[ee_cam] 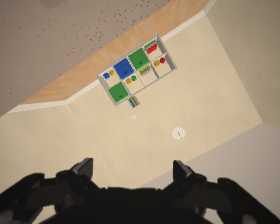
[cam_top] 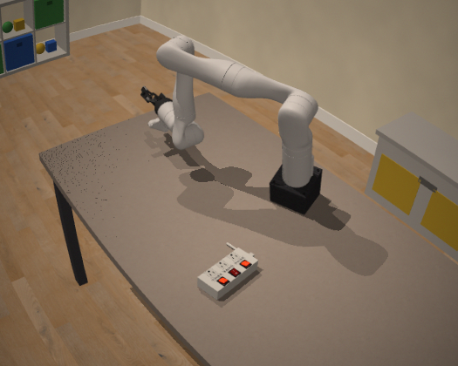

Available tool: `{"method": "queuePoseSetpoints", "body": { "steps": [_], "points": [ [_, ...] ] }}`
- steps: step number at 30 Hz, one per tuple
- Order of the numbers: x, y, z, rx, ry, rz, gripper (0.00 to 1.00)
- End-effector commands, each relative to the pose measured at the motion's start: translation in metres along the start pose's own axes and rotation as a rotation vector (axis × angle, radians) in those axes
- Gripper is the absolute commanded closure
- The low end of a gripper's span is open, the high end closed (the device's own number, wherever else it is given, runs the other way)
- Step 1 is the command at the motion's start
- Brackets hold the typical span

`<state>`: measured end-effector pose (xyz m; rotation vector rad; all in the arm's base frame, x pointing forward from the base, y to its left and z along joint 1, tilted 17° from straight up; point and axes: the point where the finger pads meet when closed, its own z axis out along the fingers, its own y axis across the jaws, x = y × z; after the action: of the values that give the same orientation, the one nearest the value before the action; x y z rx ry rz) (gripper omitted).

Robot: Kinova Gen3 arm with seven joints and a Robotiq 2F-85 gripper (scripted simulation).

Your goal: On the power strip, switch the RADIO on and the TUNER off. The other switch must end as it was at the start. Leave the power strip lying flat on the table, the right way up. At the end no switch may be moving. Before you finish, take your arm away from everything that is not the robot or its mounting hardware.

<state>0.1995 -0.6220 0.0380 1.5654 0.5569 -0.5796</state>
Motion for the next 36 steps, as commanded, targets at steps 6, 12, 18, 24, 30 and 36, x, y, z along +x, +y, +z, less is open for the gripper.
{"method": "queuePoseSetpoints", "body": {
  "steps": [6, 12, 18, 24, 30, 36],
  "points": [
    [-0.001, 0.001, 0.0, -0.001, -0.002, 0.001, 0.0],
    [-0.001, 0.001, 0.0, -0.001, -0.002, 0.001, 0.0],
    [-0.001, 0.001, 0.0, -0.001, -0.002, 0.001, 0.0],
    [-0.001, 0.001, -0.001, 0.001, -0.002, 0.002, 0.0],
    [-0.001, 0.001, -0.005, 0.012, -0.001, 0.01, 0.0],
    [0.0, 0.002, -0.012, 0.027, 0.0, 0.02, 0.0]
  ]
}}
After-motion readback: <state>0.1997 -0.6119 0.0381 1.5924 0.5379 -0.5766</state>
